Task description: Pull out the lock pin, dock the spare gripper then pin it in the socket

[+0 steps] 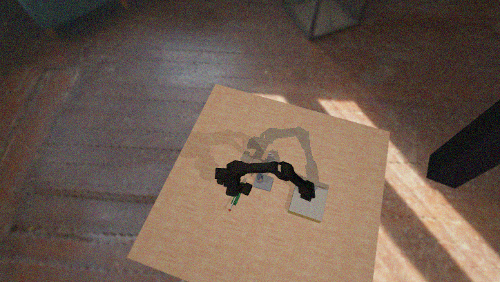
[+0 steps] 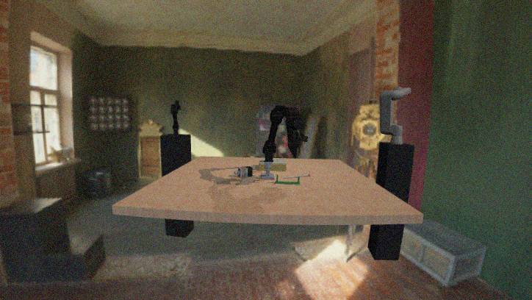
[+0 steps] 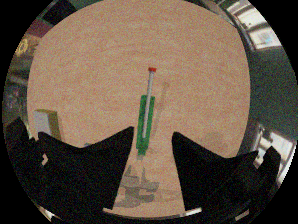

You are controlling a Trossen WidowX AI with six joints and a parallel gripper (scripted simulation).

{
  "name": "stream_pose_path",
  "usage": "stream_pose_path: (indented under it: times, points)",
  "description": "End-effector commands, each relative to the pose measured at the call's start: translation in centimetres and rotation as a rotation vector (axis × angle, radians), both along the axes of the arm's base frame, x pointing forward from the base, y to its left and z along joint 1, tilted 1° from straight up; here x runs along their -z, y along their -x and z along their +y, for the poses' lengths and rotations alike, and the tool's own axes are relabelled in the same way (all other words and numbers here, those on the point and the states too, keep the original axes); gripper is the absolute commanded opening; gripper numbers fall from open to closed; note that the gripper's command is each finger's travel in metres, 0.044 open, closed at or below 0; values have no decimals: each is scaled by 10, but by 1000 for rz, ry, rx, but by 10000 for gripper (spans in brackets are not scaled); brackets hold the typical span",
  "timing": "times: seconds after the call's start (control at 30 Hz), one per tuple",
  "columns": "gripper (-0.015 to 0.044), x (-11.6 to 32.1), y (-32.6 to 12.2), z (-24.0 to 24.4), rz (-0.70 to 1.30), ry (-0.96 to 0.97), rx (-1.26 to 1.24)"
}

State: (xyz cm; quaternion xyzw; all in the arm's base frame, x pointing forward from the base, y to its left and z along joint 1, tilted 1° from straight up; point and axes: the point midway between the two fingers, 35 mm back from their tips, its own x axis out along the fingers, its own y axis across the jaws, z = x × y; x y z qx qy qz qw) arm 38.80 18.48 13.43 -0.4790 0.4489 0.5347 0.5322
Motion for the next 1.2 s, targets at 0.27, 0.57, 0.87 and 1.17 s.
stream_pose_path:
  times: [0.27,0.57,0.87,1.17]
  points:
    - [180,28,2,3,7,9,-22]
    - [180,72,4,2,8,10,-22]
    - [180,86,3,2,8,10,-22]
    - [180,101,2,2,7,10,-22]
